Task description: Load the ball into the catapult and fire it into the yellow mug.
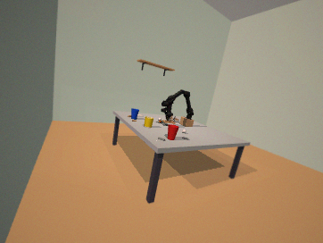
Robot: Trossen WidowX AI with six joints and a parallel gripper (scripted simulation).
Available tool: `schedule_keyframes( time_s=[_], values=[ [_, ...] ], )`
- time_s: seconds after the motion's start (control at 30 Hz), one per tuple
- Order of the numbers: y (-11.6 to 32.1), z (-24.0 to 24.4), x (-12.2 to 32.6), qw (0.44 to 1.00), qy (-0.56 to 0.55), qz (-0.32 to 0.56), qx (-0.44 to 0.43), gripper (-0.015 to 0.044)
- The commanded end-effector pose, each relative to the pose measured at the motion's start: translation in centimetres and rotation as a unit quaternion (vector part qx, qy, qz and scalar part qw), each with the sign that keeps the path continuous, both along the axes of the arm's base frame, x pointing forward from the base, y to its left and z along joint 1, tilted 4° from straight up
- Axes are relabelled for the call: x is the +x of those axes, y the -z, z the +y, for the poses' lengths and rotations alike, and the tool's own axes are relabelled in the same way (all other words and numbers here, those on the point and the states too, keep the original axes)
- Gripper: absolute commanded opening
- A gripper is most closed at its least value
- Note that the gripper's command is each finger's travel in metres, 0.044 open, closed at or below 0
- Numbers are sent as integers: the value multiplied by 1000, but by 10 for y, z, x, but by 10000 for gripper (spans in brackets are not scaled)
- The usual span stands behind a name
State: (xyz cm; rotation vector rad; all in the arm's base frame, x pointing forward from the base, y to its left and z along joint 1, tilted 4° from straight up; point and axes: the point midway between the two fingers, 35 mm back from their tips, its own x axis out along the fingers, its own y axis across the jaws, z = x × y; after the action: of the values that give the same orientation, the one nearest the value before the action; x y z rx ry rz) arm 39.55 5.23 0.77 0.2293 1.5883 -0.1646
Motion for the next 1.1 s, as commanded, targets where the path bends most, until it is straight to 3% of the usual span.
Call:
schedule_keyframes(
  time_s=[0.0,0.3,1.07],
  values=[
    [-6,5,6,997,-82,-13,5,0],
    [-7,21,12,976,-219,-19,8,0],
    [11,28,13,975,-222,-20,8,0]
  ],
)
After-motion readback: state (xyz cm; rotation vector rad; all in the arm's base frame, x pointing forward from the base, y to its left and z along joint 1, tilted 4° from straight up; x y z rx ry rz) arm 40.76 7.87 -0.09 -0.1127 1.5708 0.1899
